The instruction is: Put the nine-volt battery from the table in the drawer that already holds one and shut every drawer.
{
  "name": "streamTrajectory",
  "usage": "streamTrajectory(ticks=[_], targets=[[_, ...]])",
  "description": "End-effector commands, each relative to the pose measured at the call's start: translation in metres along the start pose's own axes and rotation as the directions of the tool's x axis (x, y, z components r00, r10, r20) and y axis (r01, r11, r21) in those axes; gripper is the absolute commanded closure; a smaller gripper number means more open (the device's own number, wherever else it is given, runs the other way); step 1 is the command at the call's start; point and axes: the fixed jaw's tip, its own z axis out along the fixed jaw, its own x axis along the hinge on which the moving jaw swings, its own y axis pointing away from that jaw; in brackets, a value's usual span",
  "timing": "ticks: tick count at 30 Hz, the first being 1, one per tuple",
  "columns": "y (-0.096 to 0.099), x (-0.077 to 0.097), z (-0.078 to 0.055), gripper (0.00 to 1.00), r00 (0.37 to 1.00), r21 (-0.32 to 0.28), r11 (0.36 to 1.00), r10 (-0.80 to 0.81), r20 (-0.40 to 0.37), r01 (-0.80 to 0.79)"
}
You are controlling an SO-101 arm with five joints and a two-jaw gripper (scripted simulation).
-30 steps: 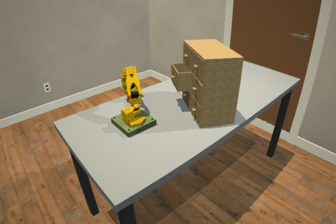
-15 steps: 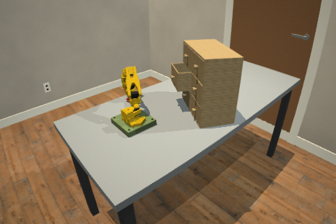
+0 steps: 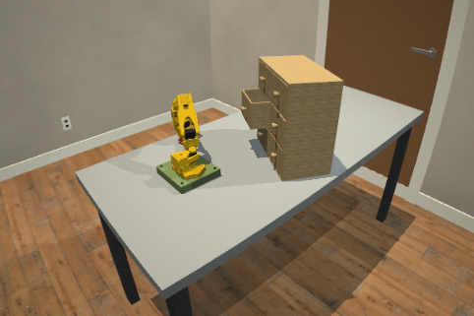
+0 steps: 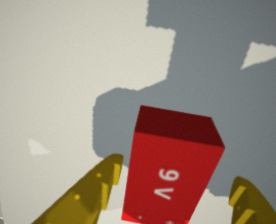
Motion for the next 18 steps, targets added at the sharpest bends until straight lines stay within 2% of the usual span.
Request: streamTrajectory(ticks=[1,18], targets=[[-0.0022,0.0018,0.0039,0.70,1.000,0.008,1.000,-0.004,-0.007,0.004],[-0.0032,0.0025,0.0053,0.70,1.000,0.008,1.000,-0.004,-0.007,0.004]])
